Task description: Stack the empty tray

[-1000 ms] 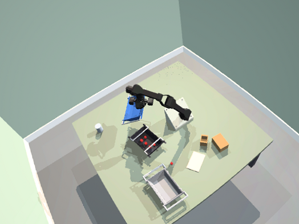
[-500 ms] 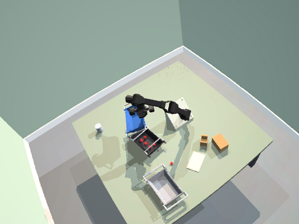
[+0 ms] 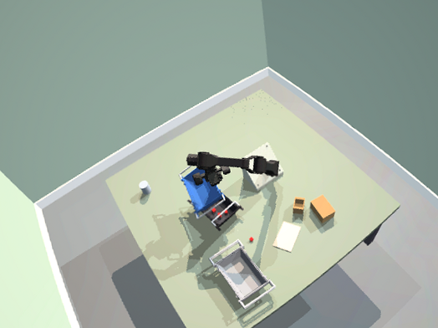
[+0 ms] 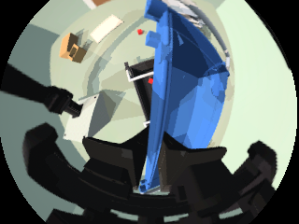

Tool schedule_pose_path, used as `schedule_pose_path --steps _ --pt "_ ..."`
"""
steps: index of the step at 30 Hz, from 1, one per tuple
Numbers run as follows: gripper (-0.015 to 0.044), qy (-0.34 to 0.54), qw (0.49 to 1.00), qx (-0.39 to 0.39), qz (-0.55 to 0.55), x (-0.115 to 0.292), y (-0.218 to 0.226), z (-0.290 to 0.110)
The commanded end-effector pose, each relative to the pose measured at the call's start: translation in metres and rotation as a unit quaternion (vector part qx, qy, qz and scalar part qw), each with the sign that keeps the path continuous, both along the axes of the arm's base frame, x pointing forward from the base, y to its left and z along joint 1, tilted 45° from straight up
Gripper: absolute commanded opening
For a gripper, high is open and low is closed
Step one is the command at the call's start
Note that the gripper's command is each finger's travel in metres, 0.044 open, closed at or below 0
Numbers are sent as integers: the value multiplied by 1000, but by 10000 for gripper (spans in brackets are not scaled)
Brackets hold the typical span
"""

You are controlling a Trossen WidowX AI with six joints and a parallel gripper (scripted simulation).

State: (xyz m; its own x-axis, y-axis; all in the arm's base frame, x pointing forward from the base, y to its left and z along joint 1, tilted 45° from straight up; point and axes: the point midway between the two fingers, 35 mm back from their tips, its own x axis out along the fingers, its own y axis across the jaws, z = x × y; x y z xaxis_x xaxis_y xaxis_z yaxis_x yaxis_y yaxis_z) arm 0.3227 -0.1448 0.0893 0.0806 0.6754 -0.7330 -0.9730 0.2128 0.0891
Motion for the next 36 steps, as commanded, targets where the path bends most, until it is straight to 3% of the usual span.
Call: schedule_pose_path --steps 1,36 --pt "0 -30 999 1 16 2 13 16" --pt "0 -39 999 3 25 3 21 21"
